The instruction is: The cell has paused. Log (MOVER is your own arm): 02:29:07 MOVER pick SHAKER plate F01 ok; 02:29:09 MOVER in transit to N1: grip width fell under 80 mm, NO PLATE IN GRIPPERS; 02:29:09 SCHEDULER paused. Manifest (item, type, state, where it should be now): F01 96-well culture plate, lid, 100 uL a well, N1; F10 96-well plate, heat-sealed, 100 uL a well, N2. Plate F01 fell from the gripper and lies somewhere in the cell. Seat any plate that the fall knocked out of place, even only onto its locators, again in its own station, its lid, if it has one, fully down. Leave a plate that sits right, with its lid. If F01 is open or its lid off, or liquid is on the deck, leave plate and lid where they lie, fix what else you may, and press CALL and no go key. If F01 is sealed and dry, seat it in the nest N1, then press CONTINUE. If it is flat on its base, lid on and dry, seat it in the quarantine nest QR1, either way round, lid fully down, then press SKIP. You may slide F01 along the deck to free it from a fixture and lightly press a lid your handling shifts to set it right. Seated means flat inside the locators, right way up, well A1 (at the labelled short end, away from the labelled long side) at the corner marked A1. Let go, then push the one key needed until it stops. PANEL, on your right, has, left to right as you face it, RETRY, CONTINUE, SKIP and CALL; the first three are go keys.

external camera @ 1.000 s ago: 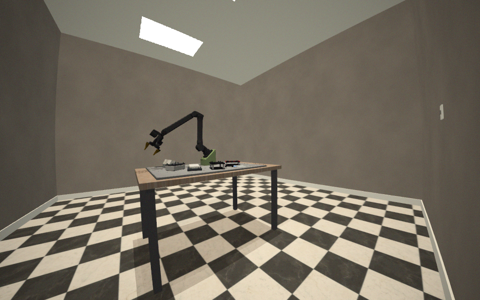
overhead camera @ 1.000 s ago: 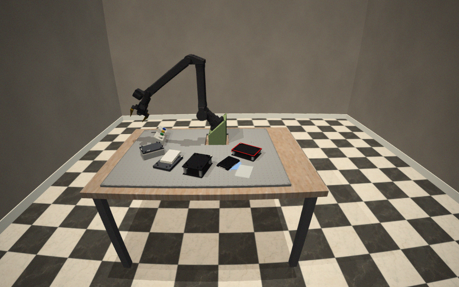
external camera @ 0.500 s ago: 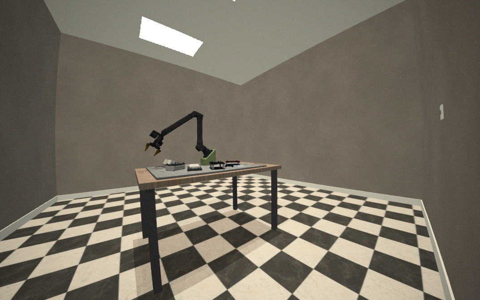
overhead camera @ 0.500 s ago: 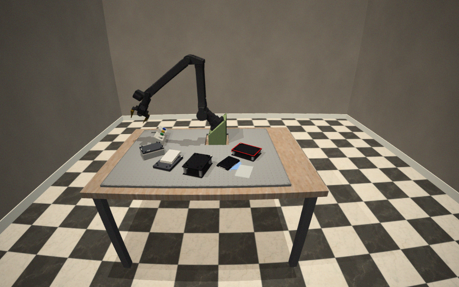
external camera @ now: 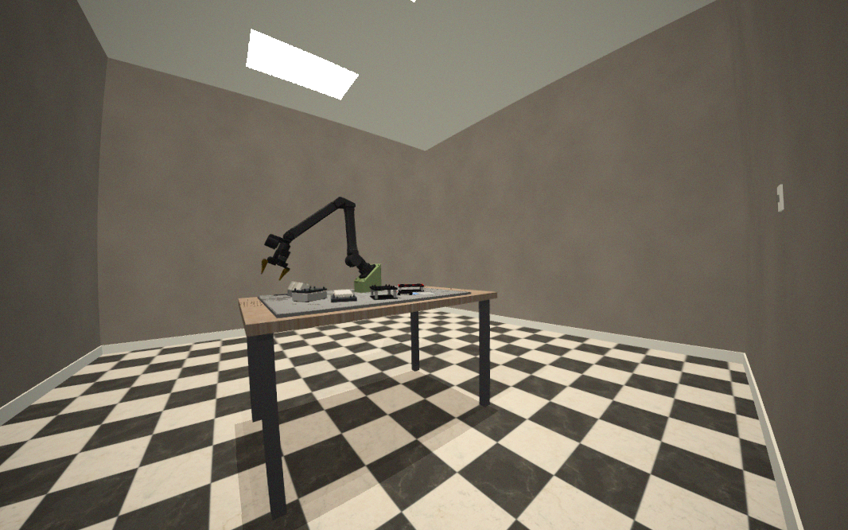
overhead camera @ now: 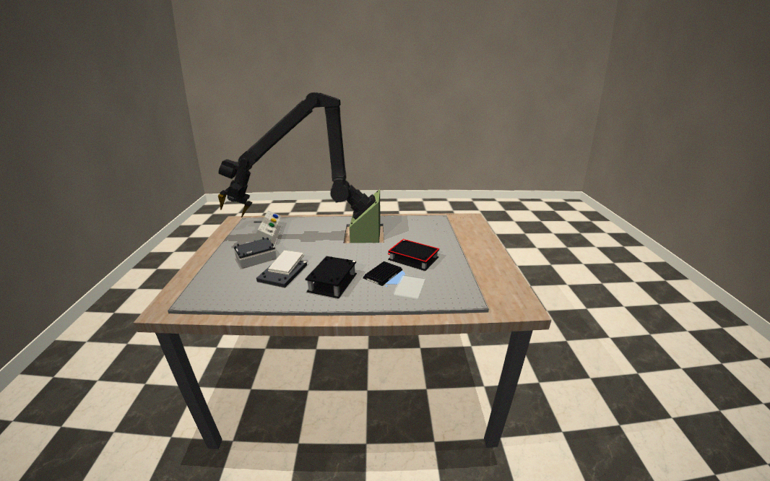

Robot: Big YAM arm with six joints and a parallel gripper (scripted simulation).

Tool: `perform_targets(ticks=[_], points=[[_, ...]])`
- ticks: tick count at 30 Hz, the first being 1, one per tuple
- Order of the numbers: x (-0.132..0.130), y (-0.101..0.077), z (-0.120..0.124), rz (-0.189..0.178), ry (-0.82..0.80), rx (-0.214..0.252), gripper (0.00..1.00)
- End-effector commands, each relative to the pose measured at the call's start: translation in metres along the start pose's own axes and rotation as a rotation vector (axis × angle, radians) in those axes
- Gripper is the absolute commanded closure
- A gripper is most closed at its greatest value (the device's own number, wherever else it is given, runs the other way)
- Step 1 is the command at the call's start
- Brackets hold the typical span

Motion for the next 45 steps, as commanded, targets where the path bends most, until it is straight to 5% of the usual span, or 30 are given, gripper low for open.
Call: perform_targets(ticks=[1,2,5,9,11,12,13,15,21,24,25,28,30,31,32,34,35,36,37,42,44,45], points=[[-0.033,-0.013,-0.001,0.041,0.067,-0.018,0.0],[-0.031,-0.023,-0.005,0.057,0.067,-0.009,0.0],[-0.01,-0.01,-0.022,0.044,0.07,-0.013,0.0],[-0.02,0.0,-0.036,-0.025,0.12,-0.071,0.0],[0.003,-0.004,-0.048,-0.042,0.12,-0.067,0.0],[0.0,-0.003,-0.052,-0.014,0.122,-0.064,0.0],[0.002,0.003,-0.056,-0.071,0.137,-0.086,0.0],[-0.011,0.005,-0.062,-0.087,0.164,-0.114,0.0],[0.01,0.001,-0.081,-0.076,0.167,-0.109,0.0],[0.0,0.008,-0.093,-0.151,0.202,-0.151,0.0],[0.021,0.013,-0.101,-0.188,0.198,-0.145,0.0],[0.022,0.003,-0.111,-0.14,0.206,-0.146,0.0],[0.01,0.009,-0.12,-0.21,0.23,-0.176,0.0],[0.012,0.009,-0.124,-0.216,0.233,-0.176,0.0],[0.038,0.012,-0.131,-0.257,0.226,-0.171,0.0],[0.038,0.012,-0.131,-0.257,0.226,-0.171,0.0],[0.031,0.002,-0.132,-0.211,0.235,-0.174,0.0],[0.013,-0.001,-0.134,-0.224,0.25,-0.189,0.0],[0.019,0.008,-0.142,-0.278,0.257,-0.199,0.0],[0.043,-0.001,-0.162,-0.268,0.262,-0.196,0.0],[0.054,0.007,-0.175,-0.294,0.255,-0.194,0.0],[0.037,0.003,-0.177,-0.313,0.268,-0.202,0.0]])
Point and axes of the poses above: the point where the finger pads meet when closed, its own y axis out along the fingers, its own x axis across the jaws, z = x × y, the point moved 5 cm from there along -y, back along the fingers, and after that the axes turned 10 degrees about -y, right-handed, at the moved point
